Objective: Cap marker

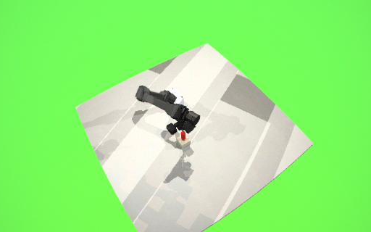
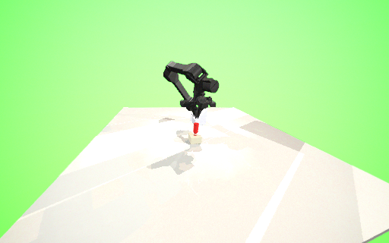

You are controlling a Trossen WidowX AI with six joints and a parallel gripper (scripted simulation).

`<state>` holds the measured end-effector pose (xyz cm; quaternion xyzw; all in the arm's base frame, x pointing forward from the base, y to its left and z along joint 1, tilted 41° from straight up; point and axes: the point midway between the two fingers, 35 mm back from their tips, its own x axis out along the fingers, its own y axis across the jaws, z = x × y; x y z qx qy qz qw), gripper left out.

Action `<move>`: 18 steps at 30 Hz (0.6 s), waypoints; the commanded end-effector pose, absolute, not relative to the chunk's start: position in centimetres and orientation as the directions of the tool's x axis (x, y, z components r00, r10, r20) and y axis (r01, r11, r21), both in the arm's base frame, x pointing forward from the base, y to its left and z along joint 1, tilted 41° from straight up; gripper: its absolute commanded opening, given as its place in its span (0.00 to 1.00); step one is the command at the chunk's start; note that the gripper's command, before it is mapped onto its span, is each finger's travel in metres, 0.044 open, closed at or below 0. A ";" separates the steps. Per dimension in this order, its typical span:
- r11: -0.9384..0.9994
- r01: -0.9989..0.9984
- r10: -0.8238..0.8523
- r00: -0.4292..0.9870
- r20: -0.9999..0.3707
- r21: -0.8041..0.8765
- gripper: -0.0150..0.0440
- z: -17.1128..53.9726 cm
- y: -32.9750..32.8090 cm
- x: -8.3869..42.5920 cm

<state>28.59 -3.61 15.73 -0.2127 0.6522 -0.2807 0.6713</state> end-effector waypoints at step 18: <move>0.749 0.121 -0.656 -0.009 -0.755 -0.652 0.25 14.7 -4.4 28.6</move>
